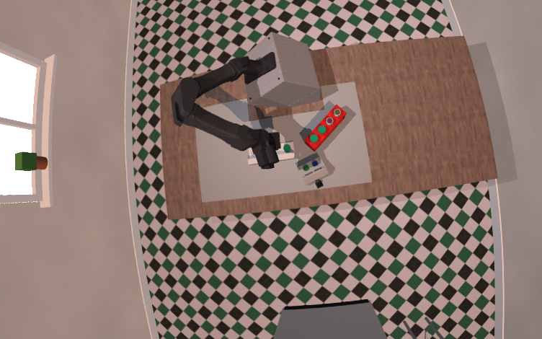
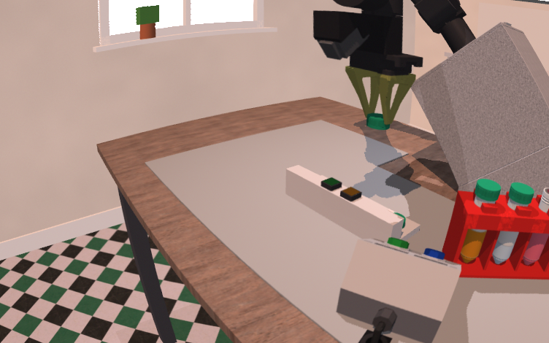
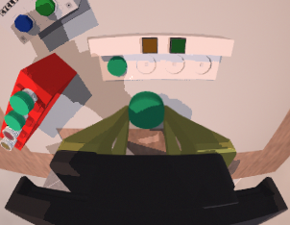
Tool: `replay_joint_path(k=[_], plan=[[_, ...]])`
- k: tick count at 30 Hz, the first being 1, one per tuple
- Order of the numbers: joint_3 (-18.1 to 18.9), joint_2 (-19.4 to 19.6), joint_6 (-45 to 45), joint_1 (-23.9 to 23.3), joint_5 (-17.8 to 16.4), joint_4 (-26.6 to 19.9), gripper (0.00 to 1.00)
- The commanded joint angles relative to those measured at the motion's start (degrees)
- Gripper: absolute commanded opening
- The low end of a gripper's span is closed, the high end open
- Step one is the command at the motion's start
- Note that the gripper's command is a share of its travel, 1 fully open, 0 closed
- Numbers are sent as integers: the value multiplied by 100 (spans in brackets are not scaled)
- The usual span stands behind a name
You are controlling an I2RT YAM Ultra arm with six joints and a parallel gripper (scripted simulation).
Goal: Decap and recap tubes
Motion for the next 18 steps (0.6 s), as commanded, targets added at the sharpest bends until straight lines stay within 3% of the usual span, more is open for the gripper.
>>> replay_joint_path(k=[1,10,12,18], plan=[[-75,116,-295,-89,13,344,0],[-287,686,-999,-627,27,1578,0],[-287,686,-999,-627,27,1578,0],[-327,1131,-1468,-986,12,2363,0]])
